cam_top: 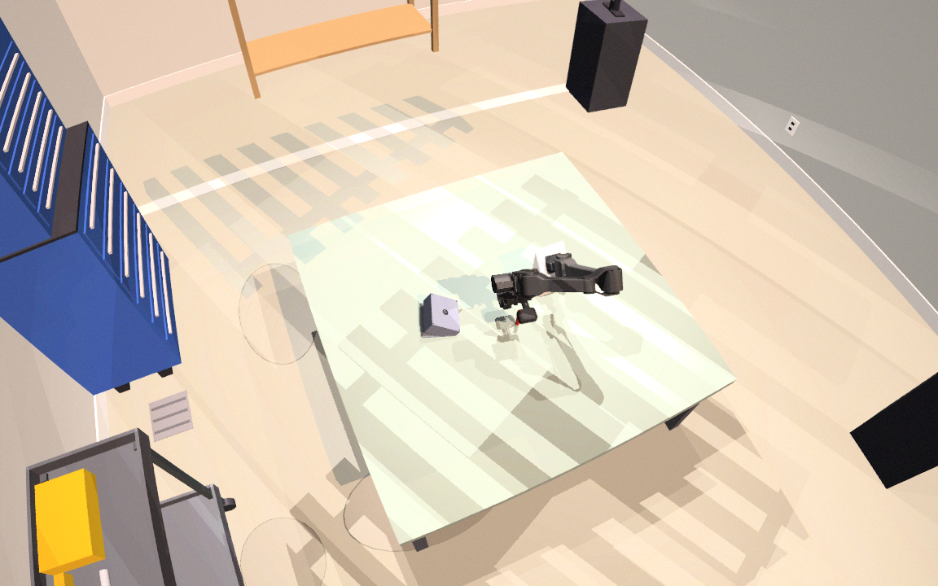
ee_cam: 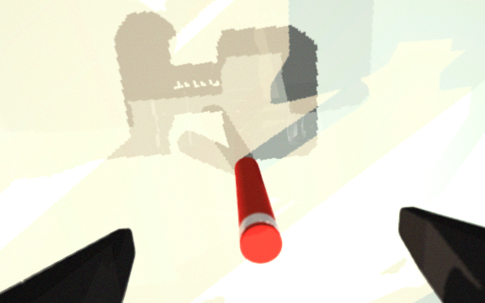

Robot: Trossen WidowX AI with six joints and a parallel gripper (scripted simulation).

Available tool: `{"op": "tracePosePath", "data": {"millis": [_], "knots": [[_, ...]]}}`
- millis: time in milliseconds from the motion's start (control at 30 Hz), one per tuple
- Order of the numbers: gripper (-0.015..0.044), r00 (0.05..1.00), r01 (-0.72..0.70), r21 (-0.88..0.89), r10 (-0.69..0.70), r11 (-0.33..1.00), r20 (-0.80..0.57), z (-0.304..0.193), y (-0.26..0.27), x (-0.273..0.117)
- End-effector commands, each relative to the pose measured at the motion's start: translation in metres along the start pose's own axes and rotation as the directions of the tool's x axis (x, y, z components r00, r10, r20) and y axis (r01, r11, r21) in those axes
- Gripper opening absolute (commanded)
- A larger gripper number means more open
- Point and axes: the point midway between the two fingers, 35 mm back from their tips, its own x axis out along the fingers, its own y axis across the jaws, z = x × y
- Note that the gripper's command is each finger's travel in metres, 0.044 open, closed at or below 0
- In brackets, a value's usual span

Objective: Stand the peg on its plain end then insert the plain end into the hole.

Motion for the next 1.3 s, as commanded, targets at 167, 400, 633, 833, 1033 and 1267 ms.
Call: {"op": "tracePosePath", "data": {"millis": [167, 400, 633, 833, 1033, 1267], "knots": [[0.044, 1.0, -0.005, 0.006, 0.005, 1.0, -0.004, -0.001, 0.001, 0.016], [0.044, 1.0, -0.008, 0.006, 0.008, 1.0, -0.005, -0.002, 0.001, 0.027], [0.044, 1.0, -0.013, 0.006, 0.013, 1.0, -0.007, -0.004, 0.002, 0.038], [0.0361, 1.0, -0.009, -0.001, 0.009, 1.0, -0.003, -0.003, 0.002, 0.037], [0.0204, 1.0, -0.009, -0.001, 0.009, 1.0, -0.003, -0.003, 0.002, 0.037], [0.004, 1.0, -0.009, -0.001, 0.009, 1.0, -0.003, -0.003, 0.002, 0.037]]}}
